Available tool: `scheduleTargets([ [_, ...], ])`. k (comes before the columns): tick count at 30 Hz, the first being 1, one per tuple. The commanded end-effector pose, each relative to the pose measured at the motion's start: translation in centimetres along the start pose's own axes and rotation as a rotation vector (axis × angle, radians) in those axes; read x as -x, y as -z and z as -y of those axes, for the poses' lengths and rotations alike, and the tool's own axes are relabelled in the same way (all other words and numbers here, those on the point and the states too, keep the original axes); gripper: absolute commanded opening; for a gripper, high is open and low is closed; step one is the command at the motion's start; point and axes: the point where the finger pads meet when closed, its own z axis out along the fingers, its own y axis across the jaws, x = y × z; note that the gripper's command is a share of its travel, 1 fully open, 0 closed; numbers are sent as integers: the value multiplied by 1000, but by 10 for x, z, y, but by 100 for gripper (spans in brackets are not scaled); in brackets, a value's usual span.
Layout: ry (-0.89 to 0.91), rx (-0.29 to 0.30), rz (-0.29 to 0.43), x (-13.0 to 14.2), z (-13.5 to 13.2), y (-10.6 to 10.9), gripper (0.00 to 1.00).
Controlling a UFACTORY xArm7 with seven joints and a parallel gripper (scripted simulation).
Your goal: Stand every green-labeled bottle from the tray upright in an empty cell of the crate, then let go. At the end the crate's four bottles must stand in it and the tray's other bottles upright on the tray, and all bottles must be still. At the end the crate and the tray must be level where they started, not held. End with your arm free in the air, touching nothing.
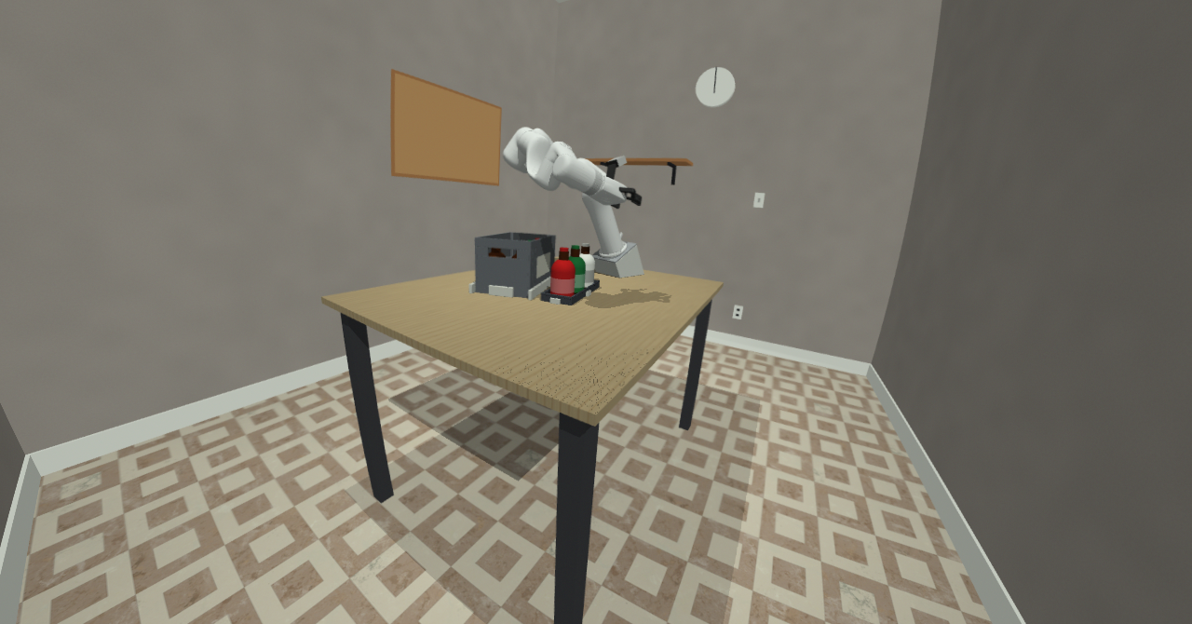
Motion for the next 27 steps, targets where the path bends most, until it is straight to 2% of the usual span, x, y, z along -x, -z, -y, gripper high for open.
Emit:
scheduleTargets([
  [1,-11,-1,89,5,19,15,100],
  [2,-29,-2,163,11,36,30,100],
  [4,-29,-2,163,11,36,30,100],
  [5,-39,-7,245,17,56,46,100],
  [8,-39,-7,245,17,56,46,100],
  [9,-53,-11,333,24,77,64,100],
  [12,-53,-11,333,24,77,64,100],
  [13,-68,-16,426,30,100,83,100],
  [16,-68,-16,426,30,100,83,100],
  [17,-79,-21,520,38,123,102,100],
  [21,-79,-21,520,38,123,102,100],
  [22,-93,-26,615,45,146,121,100],
  [26,-93,-26,615,45,146,121,100],
  [27,-107,-31,708,52,168,139,100],
])
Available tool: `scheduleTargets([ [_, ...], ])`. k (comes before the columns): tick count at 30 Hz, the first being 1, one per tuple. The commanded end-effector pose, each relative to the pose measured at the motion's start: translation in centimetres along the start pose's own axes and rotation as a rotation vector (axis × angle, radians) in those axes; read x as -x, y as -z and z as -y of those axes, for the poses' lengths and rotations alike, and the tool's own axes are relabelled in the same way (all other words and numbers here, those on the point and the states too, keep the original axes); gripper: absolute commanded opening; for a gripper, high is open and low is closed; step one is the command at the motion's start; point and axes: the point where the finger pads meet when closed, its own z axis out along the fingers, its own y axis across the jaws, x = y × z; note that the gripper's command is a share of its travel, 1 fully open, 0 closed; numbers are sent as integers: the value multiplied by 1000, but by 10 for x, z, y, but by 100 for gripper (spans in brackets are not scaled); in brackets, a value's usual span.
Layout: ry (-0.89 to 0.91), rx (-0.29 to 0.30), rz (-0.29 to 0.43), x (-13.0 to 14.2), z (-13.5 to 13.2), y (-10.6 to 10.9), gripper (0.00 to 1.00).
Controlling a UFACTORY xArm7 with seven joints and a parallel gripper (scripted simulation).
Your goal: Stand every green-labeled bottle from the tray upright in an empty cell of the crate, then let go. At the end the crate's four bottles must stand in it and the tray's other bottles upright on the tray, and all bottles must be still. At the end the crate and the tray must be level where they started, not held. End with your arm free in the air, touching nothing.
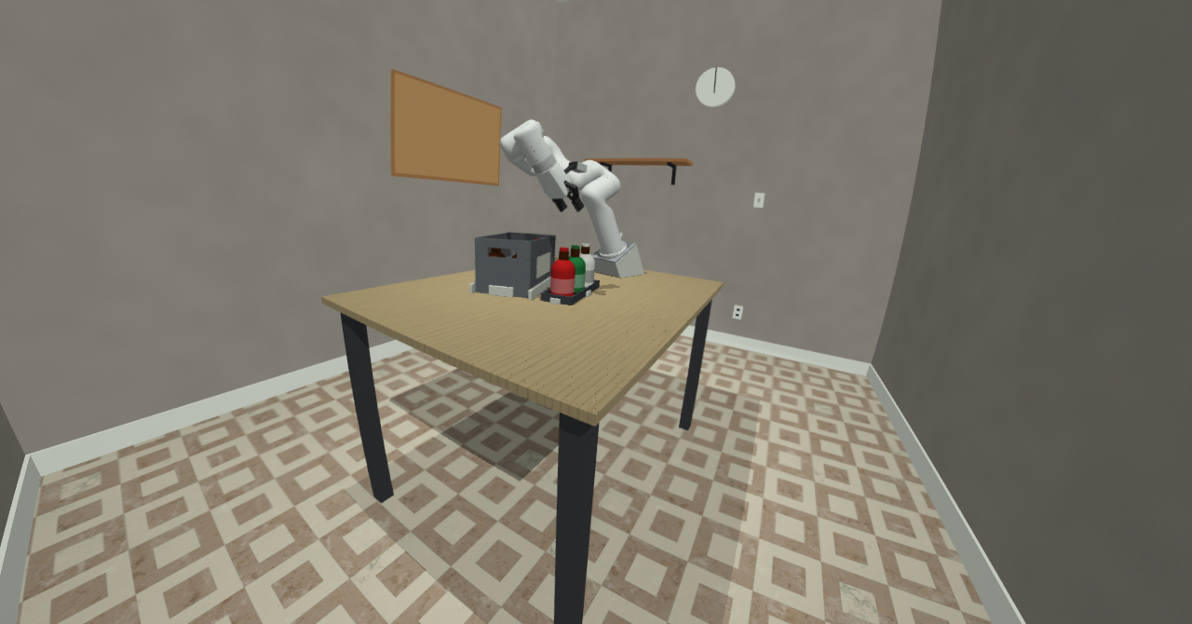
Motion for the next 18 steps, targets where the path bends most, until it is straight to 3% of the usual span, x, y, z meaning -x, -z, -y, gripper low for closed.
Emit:
scheduleTargets([
  [1,-12,-3,119,22,27,13,100],
  [3,-12,-3,119,22,27,13,100],
  [4,-21,-3,205,40,46,21,100],
  [7,-21,-3,205,40,46,21,100],
  [8,-31,-4,287,56,64,29,100],
  [11,-31,-4,287,56,64,29,100],
  [12,-43,-7,363,72,81,37,100],
  [14,-43,-7,363,72,81,37,100],
  [15,-54,-10,433,85,97,45,100],
  [17,-54,-10,433,85,97,45,100],
  [18,-63,-11,493,97,111,52,100],
])
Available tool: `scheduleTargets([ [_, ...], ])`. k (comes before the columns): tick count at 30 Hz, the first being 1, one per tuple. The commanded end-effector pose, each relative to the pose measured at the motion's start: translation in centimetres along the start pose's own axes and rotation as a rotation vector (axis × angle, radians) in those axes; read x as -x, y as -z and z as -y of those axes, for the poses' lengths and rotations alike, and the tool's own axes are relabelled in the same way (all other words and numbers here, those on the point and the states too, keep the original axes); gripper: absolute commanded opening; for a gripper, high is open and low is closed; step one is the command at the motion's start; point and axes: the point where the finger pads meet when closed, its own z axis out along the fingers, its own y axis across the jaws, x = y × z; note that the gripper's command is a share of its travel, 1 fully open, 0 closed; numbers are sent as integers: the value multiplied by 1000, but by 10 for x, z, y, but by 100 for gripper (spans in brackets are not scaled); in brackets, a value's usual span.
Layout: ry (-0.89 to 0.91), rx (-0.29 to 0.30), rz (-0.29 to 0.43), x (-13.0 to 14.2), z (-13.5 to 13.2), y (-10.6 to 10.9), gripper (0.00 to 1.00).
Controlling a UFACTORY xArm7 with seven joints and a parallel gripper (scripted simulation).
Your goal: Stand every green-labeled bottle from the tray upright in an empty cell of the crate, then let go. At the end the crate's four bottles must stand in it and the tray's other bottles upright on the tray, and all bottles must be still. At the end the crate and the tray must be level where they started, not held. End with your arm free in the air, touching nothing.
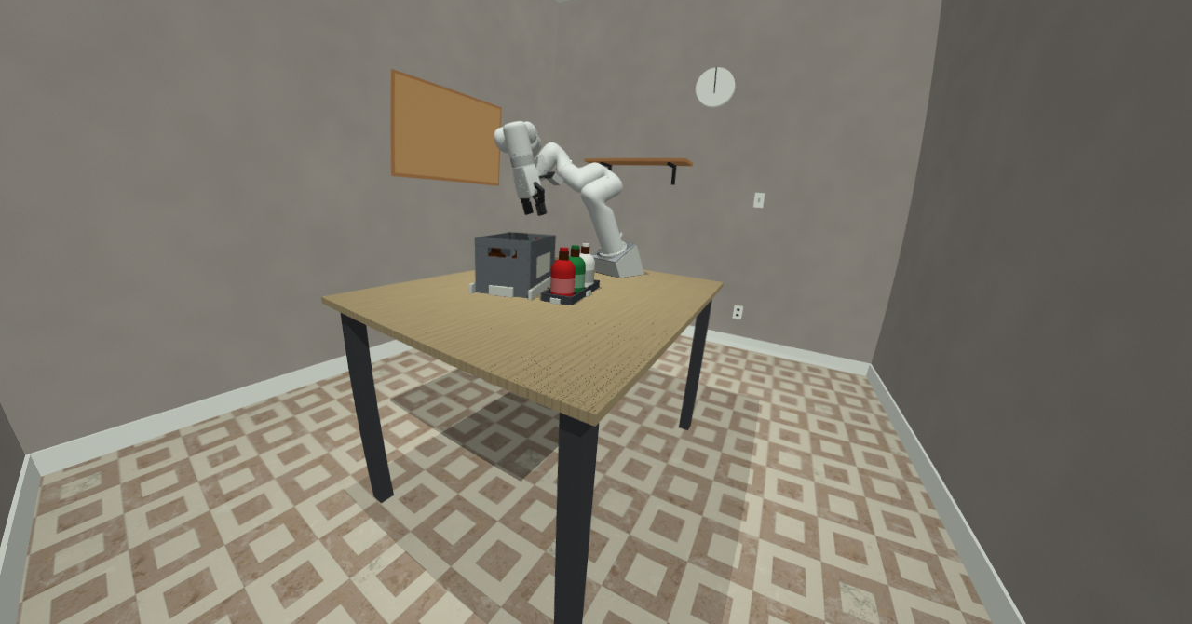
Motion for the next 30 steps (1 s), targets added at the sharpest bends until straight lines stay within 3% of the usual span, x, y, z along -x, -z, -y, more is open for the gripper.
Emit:
scheduleTargets([
  [1,-14,2,107,26,21,1,100],
  [2,-22,-2,161,38,33,3,100],
  [3,-22,-2,161,38,33,3,100],
  [5,-35,-4,239,57,50,4,100],
  [8,-43,-7,299,70,63,6,100],
  [17,-44,-8,309,72,66,6,100],
  [18,-44,-8,309,72,66,6,0],
  [30,-44,-8,309,72,66,6,0],
])
